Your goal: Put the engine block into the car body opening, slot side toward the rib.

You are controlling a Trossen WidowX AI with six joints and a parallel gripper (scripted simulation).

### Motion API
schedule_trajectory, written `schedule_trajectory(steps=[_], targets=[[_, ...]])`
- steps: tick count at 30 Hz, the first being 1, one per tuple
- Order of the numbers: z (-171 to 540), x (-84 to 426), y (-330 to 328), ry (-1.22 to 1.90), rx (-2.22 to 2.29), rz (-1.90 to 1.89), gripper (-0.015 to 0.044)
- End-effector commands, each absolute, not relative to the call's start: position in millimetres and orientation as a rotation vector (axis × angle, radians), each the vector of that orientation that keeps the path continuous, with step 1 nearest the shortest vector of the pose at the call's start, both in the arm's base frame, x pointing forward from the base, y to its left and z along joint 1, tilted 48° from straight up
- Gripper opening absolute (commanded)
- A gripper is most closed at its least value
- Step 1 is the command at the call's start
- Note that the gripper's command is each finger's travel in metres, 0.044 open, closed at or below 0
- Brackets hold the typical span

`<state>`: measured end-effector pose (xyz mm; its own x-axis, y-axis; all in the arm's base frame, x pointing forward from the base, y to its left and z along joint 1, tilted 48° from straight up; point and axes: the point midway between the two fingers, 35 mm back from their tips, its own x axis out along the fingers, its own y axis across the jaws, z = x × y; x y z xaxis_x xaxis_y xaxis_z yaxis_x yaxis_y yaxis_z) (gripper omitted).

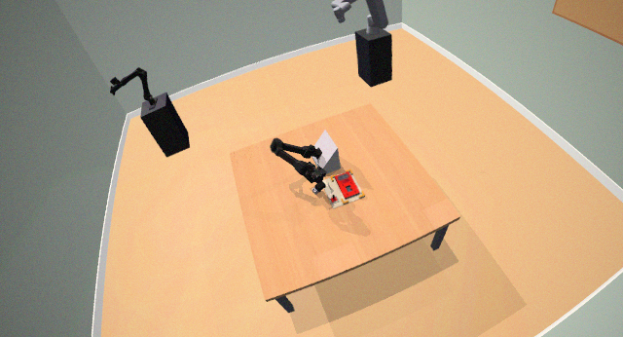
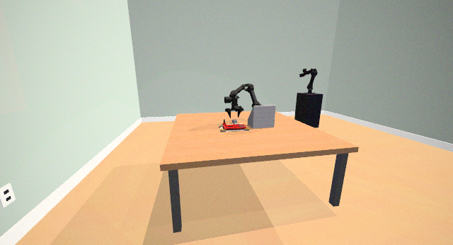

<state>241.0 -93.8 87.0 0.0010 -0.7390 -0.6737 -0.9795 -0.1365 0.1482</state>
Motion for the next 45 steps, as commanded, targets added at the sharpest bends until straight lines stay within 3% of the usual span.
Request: schedule_trajectory(steps=[1, 20, 30, 39, 43, 45], targets=[[81.9, 237.9, -97.8, 1.782, -1.923, 0.918, 0.0440], [64.4, 236.9, -118.0, 1.783, -1.924, 0.916, 0.0440], [64.4, 236.9, -118.0, 1.783, -1.924, 0.916, 0.0177], [64.4, 236.9, -118.0, 1.783, -1.924, 0.916, 0.0118], [66.7, 238.4, -114.6, 1.780, -1.923, 0.918, 0.0012], [70.0, 240.3, -110.0, 1.777, -1.922, 0.920, 0.0000]])
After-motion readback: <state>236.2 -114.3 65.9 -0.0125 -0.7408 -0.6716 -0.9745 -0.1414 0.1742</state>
